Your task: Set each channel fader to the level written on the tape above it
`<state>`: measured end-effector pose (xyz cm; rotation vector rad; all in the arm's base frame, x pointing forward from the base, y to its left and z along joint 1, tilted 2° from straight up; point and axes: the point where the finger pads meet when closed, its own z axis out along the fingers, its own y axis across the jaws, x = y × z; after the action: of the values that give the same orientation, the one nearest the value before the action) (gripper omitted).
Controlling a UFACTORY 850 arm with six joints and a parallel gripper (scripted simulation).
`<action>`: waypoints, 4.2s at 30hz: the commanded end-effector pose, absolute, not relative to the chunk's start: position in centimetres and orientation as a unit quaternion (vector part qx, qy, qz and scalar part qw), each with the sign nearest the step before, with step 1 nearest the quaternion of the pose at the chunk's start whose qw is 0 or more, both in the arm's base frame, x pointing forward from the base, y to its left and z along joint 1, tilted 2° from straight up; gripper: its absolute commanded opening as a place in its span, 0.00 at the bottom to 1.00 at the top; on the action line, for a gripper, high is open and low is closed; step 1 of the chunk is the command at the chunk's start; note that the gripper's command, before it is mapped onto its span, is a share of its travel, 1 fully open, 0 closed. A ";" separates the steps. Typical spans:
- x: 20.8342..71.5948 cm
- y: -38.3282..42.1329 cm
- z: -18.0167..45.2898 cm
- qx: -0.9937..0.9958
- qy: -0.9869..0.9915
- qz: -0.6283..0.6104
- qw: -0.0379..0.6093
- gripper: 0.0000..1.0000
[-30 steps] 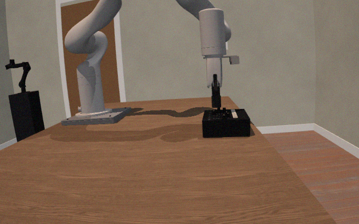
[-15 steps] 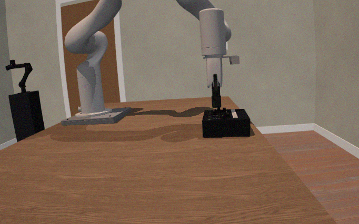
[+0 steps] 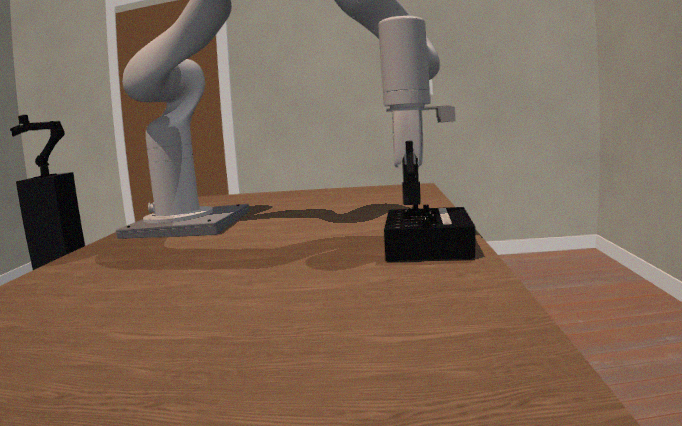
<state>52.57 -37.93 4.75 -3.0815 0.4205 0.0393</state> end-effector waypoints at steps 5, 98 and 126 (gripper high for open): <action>52.7 -38.0 4.9 -0.991 0.135 0.012 0.015 0.00; 53.7 -38.2 3.6 -0.991 0.135 0.012 0.015 0.00; 54.1 -38.4 3.6 -0.991 0.135 0.012 0.015 0.00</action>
<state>53.97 -38.28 3.49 -3.0812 0.4204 0.0403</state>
